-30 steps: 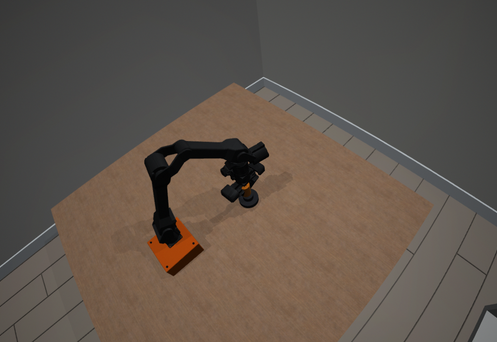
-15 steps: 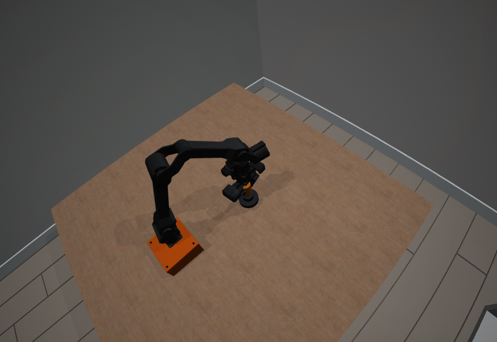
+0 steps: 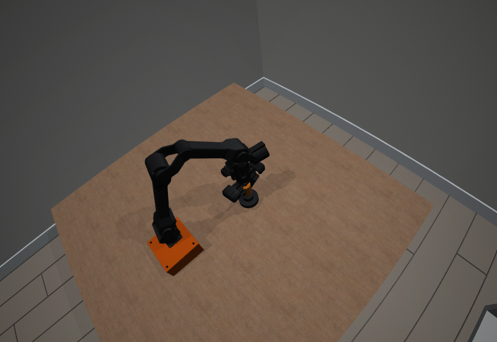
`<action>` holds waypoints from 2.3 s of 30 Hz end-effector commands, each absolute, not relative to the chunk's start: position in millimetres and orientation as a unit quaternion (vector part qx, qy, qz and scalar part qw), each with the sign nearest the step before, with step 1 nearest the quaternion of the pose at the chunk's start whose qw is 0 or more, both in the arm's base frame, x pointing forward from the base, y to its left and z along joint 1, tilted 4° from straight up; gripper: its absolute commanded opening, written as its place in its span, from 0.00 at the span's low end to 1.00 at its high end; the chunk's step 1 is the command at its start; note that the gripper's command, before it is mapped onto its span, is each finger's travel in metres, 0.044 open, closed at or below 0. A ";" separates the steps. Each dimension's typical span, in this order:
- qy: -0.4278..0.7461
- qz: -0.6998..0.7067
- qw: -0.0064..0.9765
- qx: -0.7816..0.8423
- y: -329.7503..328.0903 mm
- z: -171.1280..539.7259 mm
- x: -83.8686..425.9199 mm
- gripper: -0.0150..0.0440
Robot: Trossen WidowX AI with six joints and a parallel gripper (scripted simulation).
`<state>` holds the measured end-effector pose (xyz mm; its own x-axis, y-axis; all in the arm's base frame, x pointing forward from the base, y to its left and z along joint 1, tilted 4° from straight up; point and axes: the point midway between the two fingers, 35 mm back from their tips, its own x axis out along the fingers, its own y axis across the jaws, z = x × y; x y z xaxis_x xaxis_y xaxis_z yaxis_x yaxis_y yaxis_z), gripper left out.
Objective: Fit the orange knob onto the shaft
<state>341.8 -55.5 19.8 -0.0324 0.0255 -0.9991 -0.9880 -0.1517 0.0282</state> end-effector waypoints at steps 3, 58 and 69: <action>0.460 0.551 0.459 -0.523 -55.4 23.8 339.3 0.25; 0.335 0.635 0.340 -0.607 -55.5 26.2 341.2 0.25; 0.335 0.635 0.340 -0.607 -55.9 22.5 344.3 0.25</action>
<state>342.6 -55.5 23.3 -0.0361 0.0261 -0.9990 -0.8415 -0.5400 0.0163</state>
